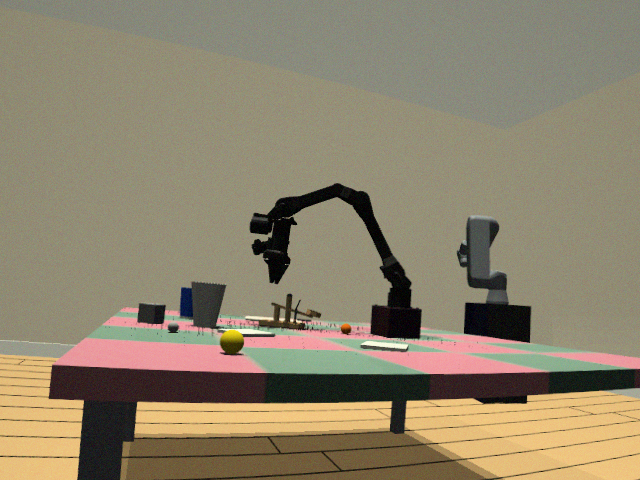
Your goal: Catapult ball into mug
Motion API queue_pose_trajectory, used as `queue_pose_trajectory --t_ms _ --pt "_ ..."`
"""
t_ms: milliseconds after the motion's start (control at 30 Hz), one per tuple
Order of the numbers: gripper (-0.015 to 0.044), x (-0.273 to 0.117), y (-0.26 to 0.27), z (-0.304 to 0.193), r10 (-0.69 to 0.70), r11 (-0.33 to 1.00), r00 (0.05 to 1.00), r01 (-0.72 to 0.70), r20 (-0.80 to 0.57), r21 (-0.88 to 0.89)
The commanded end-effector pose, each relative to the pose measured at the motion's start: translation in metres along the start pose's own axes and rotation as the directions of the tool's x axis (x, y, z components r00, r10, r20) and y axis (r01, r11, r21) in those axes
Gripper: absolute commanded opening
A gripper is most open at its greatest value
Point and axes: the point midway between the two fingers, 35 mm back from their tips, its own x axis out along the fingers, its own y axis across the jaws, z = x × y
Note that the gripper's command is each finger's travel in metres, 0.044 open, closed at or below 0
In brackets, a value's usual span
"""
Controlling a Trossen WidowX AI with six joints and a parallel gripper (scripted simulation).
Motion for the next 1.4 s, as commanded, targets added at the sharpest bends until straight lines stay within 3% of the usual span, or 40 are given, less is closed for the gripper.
queue_pose_trajectory --t_ms 0,133,300,1367 --pt "0.044 0.012 0.0 -0.004 0.0 1.0 0.999 0.0 -0.033 0.001" --pt "0.044 0.006 0.0 -0.008 0.002 1.0 0.999 -0.002 -0.043 -0.001" --pt "0.044 0.05 0.0 -0.01 0.002 1.0 0.999 -0.003 -0.043 -0.001" --pt "0.044 0.091 0.0 -0.011 0.003 1.0 0.999 -0.003 -0.043 -0.001"
